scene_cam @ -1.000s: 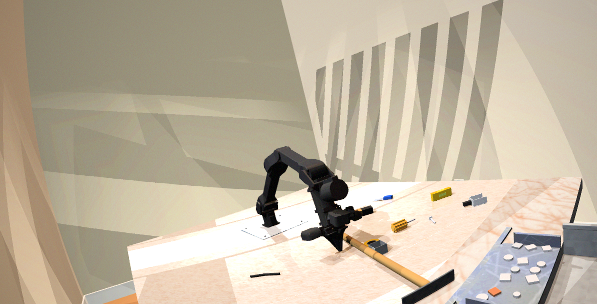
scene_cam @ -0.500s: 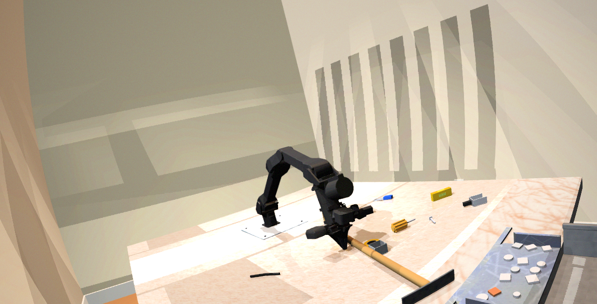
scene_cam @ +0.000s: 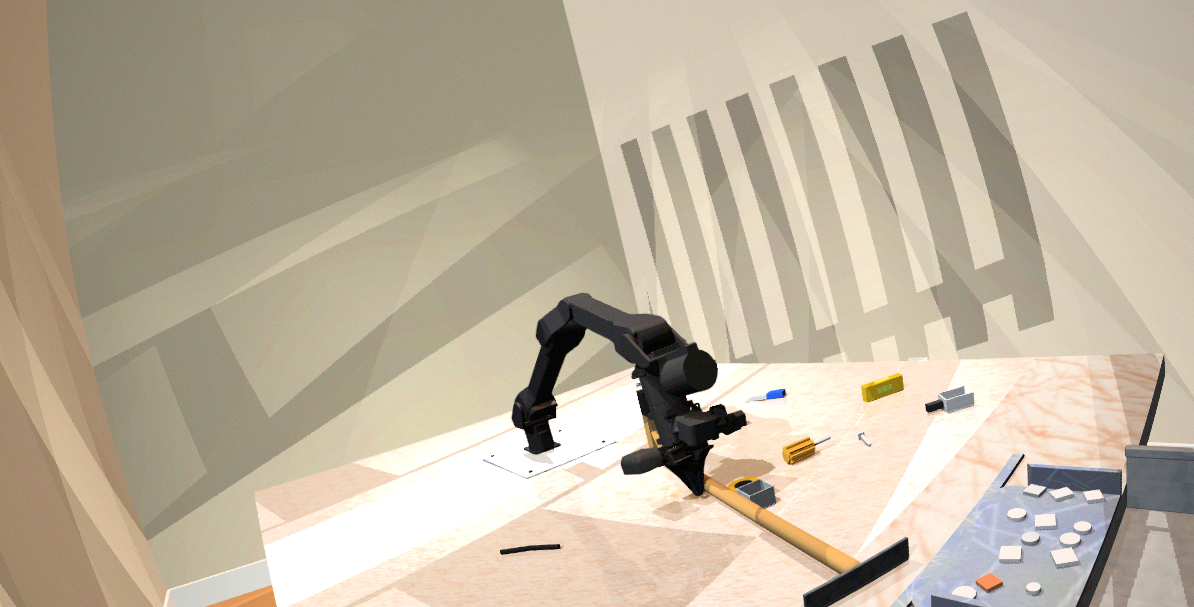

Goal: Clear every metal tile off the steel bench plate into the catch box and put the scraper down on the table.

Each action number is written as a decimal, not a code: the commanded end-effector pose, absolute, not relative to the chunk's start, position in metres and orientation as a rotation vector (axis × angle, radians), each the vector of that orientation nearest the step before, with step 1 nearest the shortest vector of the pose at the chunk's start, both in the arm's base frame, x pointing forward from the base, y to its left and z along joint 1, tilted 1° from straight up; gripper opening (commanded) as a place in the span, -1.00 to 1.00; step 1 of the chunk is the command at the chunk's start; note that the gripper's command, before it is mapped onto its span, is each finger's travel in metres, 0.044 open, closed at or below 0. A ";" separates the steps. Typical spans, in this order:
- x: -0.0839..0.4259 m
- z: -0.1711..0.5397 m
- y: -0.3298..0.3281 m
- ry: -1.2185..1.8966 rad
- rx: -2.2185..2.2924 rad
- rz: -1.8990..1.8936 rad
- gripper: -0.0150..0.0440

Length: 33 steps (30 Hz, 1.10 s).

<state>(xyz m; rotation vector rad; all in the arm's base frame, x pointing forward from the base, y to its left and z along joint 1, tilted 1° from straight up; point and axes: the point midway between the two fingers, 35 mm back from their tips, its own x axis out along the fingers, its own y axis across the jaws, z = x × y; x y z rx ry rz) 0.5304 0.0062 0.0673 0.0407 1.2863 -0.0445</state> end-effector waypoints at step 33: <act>0.540 0.067 0.040 1.278 0.048 -0.049 -0.49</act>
